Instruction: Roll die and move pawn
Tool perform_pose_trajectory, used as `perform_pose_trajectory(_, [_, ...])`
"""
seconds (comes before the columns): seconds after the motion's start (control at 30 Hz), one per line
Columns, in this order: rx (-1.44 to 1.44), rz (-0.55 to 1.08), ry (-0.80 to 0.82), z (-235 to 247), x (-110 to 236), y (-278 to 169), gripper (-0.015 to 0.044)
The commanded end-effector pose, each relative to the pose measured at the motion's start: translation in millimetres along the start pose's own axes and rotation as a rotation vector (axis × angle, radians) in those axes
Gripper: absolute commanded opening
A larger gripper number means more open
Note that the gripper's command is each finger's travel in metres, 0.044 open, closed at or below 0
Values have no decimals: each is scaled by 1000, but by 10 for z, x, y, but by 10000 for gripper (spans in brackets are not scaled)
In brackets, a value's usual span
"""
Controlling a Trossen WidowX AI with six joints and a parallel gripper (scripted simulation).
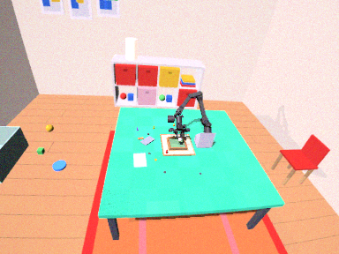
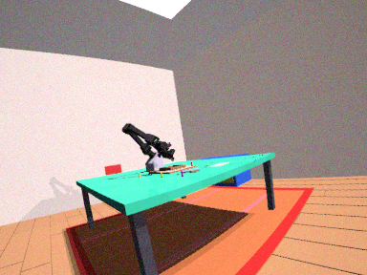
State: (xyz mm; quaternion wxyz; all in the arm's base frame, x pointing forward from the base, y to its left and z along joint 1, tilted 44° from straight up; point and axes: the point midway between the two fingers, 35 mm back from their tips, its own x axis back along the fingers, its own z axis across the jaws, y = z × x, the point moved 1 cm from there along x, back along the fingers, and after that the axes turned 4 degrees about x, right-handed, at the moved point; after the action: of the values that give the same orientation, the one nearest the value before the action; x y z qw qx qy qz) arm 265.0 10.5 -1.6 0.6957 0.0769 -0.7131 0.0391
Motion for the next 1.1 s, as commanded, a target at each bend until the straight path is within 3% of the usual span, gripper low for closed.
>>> perform_pose_trajectory(0.0, [14,-28,-16,-48,174,37,0])
perform_pose_trajectory(0.1, [14,-28,-17,-110,427,61,0])
perform_pose_trajectory(0.9, [8,-23,-13,-79,404,51,0])
perform_pose_trajectory(1.07, [8,-23,-13,-79,404,51,131])
